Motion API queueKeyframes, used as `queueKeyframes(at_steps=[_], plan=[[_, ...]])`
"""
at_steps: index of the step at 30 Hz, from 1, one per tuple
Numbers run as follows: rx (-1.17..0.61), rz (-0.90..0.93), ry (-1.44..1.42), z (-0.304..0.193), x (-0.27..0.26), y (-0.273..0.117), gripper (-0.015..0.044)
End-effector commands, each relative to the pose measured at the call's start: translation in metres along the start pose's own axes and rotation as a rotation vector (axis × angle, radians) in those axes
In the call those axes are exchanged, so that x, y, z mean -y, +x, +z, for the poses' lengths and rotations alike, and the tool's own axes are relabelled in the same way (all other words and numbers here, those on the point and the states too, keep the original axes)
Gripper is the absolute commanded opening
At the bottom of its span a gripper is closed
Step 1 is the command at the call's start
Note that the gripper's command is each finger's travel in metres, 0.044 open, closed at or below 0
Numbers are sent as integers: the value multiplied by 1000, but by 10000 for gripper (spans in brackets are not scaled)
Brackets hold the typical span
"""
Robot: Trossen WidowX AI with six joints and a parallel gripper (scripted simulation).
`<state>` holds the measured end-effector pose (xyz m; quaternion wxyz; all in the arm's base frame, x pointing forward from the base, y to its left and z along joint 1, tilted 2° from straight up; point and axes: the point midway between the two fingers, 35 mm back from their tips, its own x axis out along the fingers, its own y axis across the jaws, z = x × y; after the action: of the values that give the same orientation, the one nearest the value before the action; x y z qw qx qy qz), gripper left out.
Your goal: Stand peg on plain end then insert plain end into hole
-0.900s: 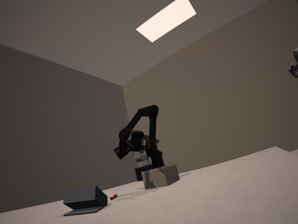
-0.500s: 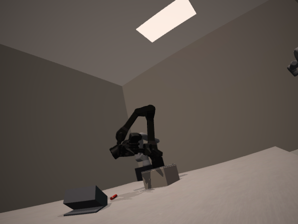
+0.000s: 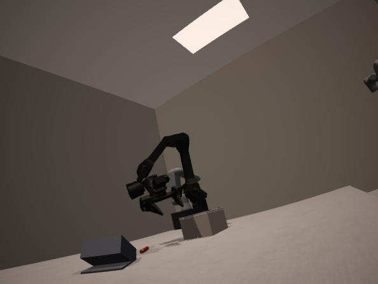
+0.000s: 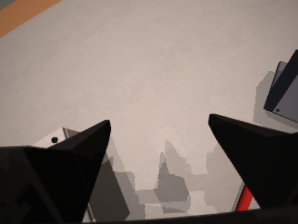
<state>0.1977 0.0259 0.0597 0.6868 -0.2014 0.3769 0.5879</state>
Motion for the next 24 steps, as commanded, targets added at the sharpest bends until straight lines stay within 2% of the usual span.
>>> queueKeyframes(at_steps=[1, 13, 24], plan=[[-86, -1, 55, -8, 12, 0, 440], [-340, -86, 244, -29, 56, -1, 440], [-584, -272, 416, -45, 109, -11, 440]])
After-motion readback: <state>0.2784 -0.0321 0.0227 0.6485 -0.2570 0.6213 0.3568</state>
